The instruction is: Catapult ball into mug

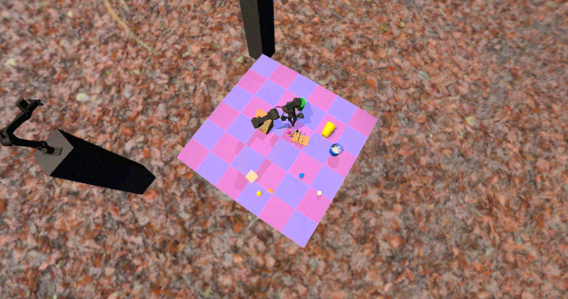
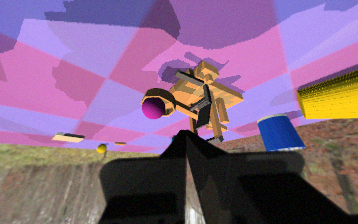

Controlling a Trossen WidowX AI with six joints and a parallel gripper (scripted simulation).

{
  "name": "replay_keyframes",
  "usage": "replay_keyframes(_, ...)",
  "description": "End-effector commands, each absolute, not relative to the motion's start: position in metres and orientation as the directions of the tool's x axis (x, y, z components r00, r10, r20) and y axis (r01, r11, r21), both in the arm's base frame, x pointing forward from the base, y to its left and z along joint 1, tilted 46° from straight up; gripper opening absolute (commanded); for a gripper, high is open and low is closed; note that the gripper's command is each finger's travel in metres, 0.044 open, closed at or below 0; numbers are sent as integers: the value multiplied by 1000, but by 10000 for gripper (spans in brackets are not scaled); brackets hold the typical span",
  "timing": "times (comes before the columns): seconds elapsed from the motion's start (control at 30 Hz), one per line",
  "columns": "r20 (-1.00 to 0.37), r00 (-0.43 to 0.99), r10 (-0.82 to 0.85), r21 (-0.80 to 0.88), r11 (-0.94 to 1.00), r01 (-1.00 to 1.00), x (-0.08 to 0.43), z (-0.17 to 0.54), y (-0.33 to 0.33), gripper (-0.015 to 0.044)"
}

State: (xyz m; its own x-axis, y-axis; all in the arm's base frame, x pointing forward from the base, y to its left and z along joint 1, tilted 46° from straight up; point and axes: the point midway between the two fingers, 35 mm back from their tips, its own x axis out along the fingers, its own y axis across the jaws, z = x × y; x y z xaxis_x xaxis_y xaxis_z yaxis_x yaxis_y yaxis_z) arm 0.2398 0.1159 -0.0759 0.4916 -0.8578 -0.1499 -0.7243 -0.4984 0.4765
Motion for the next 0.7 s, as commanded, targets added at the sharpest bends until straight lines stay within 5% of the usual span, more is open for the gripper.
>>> replay_keyframes(0.0, -147, 497, -855, 482, -501, -719, 240, -81, 111, 0)
replay_keyframes(0.67, -146, 497, -855, 482, -501, -719, 241, -105, 87, 0)
